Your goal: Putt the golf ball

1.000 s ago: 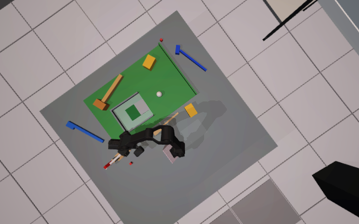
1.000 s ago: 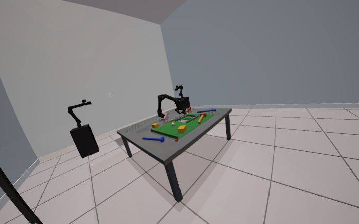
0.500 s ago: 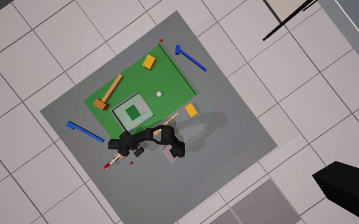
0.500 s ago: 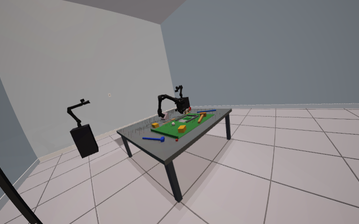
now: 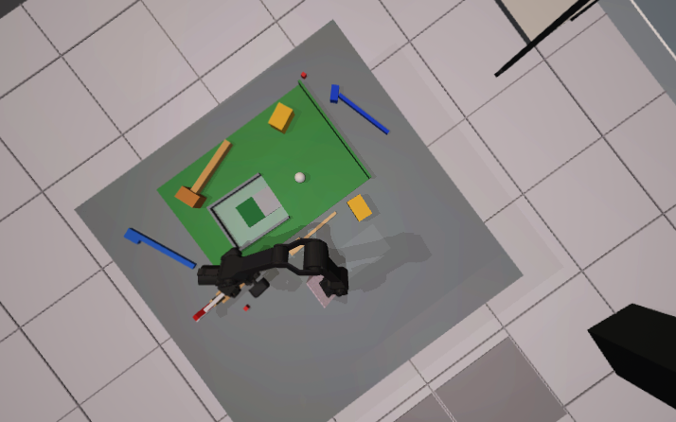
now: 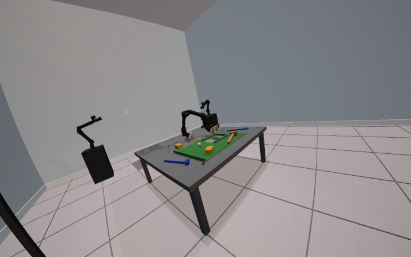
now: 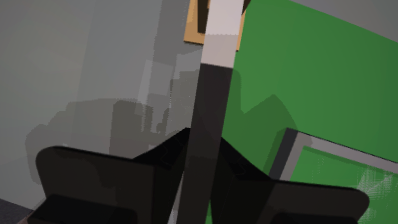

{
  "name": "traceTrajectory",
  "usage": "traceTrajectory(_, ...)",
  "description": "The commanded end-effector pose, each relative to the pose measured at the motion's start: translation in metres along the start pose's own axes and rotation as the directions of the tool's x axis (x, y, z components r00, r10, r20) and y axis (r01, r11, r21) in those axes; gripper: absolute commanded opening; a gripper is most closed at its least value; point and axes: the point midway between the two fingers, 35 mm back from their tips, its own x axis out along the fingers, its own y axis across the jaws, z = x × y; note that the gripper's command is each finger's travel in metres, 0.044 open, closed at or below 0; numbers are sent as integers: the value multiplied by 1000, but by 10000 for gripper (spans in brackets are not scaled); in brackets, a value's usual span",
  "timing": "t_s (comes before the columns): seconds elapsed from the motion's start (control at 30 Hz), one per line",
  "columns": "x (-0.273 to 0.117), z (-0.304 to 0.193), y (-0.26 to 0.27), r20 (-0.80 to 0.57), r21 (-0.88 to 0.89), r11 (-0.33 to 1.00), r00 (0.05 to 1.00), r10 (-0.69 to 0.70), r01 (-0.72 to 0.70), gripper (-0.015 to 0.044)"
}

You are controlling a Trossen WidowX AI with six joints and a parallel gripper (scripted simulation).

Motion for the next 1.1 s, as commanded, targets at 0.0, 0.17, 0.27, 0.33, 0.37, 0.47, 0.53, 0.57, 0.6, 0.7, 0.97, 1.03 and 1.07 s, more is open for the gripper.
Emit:
traceTrajectory(0.0, -26, 10, -3, 23, 6, 1000, 1000, -8, 8, 0)
traceTrajectory(0.17, -55, 16, -1, 23, 6, 1000, 1000, -8, 7, 0)
traceTrajectory(0.27, -73, 19, 1, 23, 6, 1000, 1000, -7, 7, 0)
traceTrajectory(0.33, -76, 20, 2, 23, 6, 1000, 1000, -7, 7, 0)
traceTrajectory(0.37, -76, 20, 2, 23, 6, 1000, 1000, -7, 7, 0)
traceTrajectory(0.47, -73, 11, -3, 13, 33, 999, 1000, -19, 19, 0)
traceTrajectory(0.53, -80, 0, -8, 14, 80, 996, 999, -28, 27, 0)
traceTrajectory(0.57, -83, -5, -10, 14, 103, 994, 999, -33, 31, 0)
traceTrajectory(0.6, -87, -11, -12, 15, 127, 991, 999, -37, 35, 0)
traceTrajectory(0.7, -97, -28, -18, 14, 197, 979, 999, -51, 47, 0)
traceTrajectory(0.97, -120, -76, -29, 5, 381, 921, 996, -86, 77, 0)
traceTrajectory(1.03, -125, -88, -31, 2, 425, 901, 996, -94, 85, 0)
traceTrajectory(1.07, -128, -94, -32, 0, 447, 890, 995, -98, 88, 0)
